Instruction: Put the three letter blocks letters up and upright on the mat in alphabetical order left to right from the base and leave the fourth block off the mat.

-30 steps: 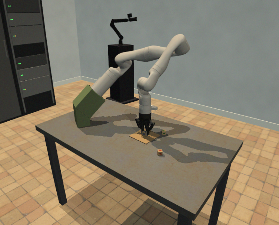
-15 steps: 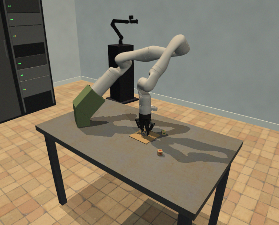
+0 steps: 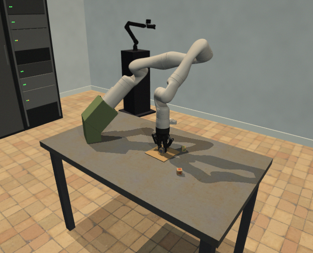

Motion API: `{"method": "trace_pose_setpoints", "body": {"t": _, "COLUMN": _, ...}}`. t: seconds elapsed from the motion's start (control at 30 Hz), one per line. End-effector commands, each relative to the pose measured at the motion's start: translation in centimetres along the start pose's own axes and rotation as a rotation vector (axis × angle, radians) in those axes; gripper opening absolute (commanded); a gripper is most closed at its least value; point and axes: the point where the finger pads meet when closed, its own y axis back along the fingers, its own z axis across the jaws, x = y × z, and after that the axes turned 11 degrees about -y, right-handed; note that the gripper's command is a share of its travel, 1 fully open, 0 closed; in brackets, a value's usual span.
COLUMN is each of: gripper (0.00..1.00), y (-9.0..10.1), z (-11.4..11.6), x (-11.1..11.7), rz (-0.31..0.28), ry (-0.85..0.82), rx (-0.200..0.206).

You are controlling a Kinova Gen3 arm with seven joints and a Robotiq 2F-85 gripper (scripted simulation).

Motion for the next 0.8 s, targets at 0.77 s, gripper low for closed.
{"method": "trace_pose_setpoints", "body": {"t": 0.77, "gripper": 0.29, "y": 0.06, "z": 0.05, "x": -0.03, "rz": -0.001, "ry": 0.000, "rx": -0.001}}
